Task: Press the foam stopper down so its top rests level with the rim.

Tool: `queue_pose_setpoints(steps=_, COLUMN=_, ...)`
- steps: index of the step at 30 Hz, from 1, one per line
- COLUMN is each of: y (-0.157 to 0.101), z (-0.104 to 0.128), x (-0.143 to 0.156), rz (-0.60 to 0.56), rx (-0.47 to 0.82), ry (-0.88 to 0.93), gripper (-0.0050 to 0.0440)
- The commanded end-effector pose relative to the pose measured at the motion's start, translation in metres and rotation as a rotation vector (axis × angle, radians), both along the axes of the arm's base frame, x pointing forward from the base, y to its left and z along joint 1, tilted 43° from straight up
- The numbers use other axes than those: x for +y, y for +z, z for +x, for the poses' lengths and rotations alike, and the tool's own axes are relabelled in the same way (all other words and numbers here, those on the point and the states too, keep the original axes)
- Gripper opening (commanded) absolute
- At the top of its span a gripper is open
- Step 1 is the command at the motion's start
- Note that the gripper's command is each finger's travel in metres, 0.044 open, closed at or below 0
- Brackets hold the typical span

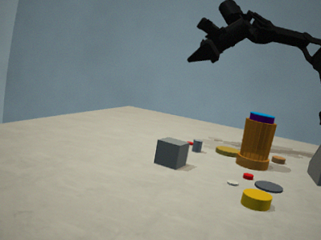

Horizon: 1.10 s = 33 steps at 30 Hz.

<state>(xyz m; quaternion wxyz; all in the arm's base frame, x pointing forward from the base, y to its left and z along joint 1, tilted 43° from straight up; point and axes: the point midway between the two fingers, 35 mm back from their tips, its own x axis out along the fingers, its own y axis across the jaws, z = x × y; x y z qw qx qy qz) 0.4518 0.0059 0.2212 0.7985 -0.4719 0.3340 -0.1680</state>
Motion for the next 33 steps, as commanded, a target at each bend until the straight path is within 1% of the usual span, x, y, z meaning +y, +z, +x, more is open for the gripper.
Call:
queue_pose_setpoints(steps=1, y=-0.032, z=-0.007, x=0.026, rz=0.121, rx=0.063, ry=-0.003, gripper=0.0000)
queue_pose_setpoints(steps=6, y=-0.078, z=-0.036, x=0.054, rz=0.262, rx=0.194, ry=-0.070, gripper=0.0000)
queue_pose_setpoints(steps=10, y=-0.107, z=-0.068, x=0.072, rz=0.341, rx=0.296, ry=-0.170, gripper=0.0000)
queue_pose_setpoints(steps=13, y=-0.123, z=-0.095, x=0.081, rz=0.375, rx=0.364, ry=-0.268, gripper=0.0000)
queue_pose_setpoints(steps=15, y=-0.123, z=-0.095, x=0.081, rz=0.375, rx=0.364, ry=-0.268, gripper=0.0000)
queue_pose_setpoints(steps=16, y=-0.127, z=-0.110, x=0.080, rz=0.362, rx=0.409, ry=-0.313, gripper=0.0000)
queue_pose_setpoints(steps=18, y=-0.135, z=-0.132, x=0.088, rz=0.382, rx=0.434, ry=-0.419, gripper=0.0000)
queue_pose_setpoints(steps=20, y=-0.138, z=-0.152, x=0.090, rz=0.371, rx=0.456, ry=-0.505, gripper=0.0000)
queue_pose_setpoints(steps=25, y=-0.132, z=-0.196, x=0.088, rz=0.280, rx=0.492, ry=-0.699, gripper=0.0000)
queue_pose_setpoints(steps=27, y=-0.131, z=-0.202, x=0.088, rz=0.266, rx=0.490, ry=-0.726, gripper=0.0000)
queue_pose_setpoints(steps=33, y=-0.131, z=-0.202, x=0.087, rz=0.266, rx=0.490, ry=-0.726, gripper=0.0000)
